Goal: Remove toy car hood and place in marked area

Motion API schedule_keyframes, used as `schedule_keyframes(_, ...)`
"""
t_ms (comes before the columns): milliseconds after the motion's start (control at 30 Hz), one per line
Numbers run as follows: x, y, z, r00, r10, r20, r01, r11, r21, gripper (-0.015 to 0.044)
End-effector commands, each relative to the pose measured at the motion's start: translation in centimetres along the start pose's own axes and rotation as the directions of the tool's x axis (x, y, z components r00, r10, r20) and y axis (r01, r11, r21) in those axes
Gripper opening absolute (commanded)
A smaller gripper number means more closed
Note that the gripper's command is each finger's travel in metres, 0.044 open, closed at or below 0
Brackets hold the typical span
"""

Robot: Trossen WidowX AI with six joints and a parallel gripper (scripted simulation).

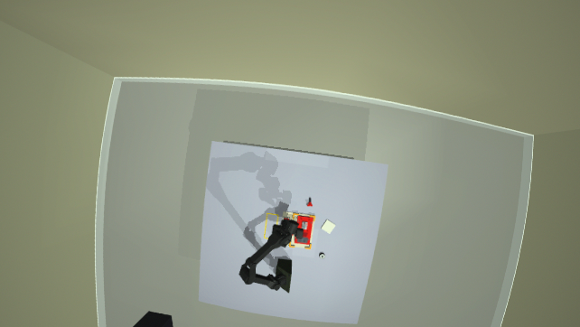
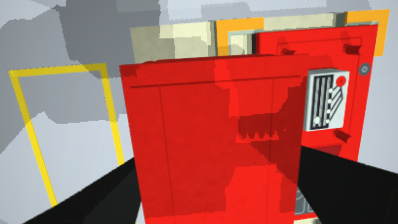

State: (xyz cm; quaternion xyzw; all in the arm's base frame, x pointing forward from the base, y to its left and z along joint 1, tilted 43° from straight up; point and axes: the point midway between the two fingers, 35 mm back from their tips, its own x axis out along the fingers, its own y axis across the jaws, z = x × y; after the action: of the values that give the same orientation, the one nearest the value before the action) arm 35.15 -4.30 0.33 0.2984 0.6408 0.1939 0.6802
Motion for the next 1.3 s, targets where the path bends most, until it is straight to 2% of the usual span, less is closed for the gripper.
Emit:
schedule_keyframes(0, 0.0, 1.6, -0.4, 1.000, 0.005, -0.001, -0.005, 1.000, 0.002, 0.0000)
schedule_keyframes(900, -0.1, 11.7, -4.8, 0.999, 0.031, -0.004, -0.031, 0.999, -0.012, 0.0000)
schedule_keyframes(1267, 0.3, 12.2, -5.0, 0.999, 0.035, -0.005, -0.035, 0.999, -0.011, 0.0000)
